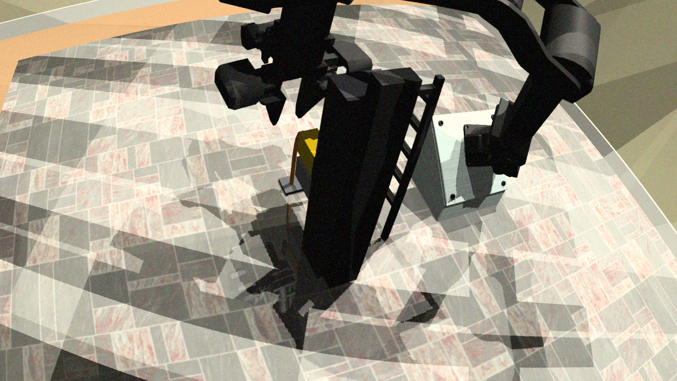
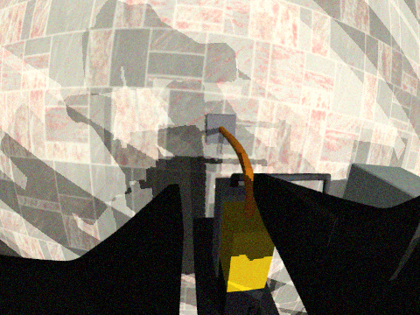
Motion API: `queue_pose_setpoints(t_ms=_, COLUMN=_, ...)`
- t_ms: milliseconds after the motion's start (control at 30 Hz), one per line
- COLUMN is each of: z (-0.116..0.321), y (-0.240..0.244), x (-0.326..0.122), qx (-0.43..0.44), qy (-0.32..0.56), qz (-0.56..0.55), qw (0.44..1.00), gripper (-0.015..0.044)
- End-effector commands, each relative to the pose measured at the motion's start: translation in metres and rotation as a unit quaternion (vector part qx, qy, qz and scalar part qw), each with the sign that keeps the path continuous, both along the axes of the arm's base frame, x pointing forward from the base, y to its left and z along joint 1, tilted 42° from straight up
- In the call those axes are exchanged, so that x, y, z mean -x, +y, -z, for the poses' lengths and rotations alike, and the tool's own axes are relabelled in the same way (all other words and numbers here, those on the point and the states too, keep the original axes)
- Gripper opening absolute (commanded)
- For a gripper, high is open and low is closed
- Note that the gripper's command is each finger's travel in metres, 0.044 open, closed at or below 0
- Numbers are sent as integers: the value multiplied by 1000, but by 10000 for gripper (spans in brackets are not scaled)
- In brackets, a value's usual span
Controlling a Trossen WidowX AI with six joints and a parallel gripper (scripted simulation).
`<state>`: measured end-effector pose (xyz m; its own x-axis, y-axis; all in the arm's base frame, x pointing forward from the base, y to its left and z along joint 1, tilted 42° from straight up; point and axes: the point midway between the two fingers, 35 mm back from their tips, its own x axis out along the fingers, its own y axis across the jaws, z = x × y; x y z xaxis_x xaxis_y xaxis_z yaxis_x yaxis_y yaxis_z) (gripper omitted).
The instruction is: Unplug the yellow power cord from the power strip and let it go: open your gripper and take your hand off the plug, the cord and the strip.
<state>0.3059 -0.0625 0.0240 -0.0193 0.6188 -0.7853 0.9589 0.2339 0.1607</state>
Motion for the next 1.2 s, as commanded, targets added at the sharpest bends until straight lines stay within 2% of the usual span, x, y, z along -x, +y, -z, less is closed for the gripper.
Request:
queue_pose_setpoints(t_ms=0, z=7, y=-6, x=20, qx=-25, qy=53, qz=25, qw=998, gripper=160)
queue_pose_setpoints(t_ms=1167, z=-19, y=23, x=27, qx=-27, qy=54, qz=25, qw=998, gripper=160)
